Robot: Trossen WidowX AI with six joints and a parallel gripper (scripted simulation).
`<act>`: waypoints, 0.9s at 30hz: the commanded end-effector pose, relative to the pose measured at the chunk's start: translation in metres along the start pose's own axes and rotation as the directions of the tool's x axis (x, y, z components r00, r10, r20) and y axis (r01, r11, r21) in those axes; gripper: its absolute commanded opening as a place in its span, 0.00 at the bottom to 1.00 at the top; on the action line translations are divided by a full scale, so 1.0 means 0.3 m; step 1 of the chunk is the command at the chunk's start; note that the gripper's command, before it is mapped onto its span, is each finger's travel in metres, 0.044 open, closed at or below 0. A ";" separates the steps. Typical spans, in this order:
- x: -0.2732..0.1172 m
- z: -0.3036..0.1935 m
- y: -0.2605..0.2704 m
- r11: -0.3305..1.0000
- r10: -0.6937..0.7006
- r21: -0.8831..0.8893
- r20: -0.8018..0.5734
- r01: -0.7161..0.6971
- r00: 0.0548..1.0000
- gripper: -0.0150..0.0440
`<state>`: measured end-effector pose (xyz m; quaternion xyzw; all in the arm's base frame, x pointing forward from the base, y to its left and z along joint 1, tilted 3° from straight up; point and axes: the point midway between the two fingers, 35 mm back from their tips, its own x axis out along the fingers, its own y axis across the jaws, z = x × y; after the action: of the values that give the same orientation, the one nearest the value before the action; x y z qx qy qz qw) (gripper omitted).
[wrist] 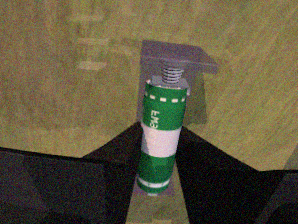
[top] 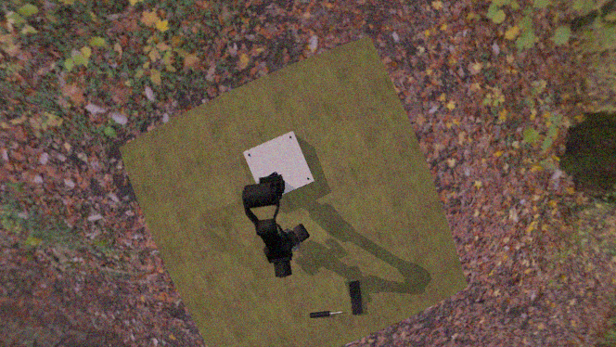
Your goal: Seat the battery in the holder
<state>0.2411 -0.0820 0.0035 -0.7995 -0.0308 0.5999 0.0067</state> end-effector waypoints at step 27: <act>0.018 0.004 -0.005 1.000 -0.005 0.006 0.214 0.004 0.977 0.38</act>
<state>0.2457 -0.0810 0.0005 -0.7423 -0.0331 0.6692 0.0046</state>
